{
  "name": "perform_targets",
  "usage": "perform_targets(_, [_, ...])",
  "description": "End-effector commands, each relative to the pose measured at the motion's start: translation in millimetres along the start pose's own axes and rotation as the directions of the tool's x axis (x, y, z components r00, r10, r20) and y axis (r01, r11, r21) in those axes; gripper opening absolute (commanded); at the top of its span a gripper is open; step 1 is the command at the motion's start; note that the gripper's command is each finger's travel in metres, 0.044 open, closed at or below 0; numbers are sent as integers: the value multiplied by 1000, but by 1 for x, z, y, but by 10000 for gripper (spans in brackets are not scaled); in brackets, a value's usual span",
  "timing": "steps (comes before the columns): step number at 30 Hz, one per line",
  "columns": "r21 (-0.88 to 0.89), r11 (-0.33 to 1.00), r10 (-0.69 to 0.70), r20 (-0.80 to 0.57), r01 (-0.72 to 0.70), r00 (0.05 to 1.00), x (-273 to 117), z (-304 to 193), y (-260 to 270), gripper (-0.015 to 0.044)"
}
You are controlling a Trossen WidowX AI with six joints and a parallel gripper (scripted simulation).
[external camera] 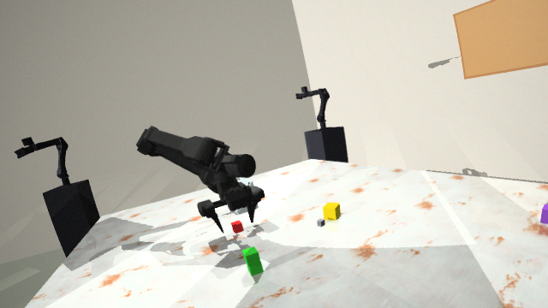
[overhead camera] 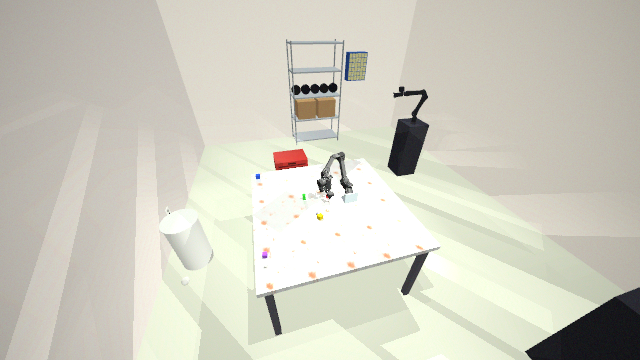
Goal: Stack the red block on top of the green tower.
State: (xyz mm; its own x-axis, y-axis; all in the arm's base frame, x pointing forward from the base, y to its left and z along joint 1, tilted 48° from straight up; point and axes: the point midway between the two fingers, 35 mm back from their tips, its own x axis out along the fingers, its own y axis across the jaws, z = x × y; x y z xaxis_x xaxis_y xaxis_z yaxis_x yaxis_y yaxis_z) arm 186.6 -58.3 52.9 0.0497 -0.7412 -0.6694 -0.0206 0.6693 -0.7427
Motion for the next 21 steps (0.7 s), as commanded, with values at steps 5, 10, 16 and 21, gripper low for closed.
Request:
perform_targets(5, [-5,1000,-6,-1,6,1000,2,-1,0,440])
perform_targets(10, [-5,1000,-6,-1,6,1000,2,-1,0,440])
perform_targets(16, [-2,1000,-1,-3,1,1000,2,-1,-1,361])
perform_targets(21, [-2,1000,-1,-3,1,1000,2,-1,-1,230])
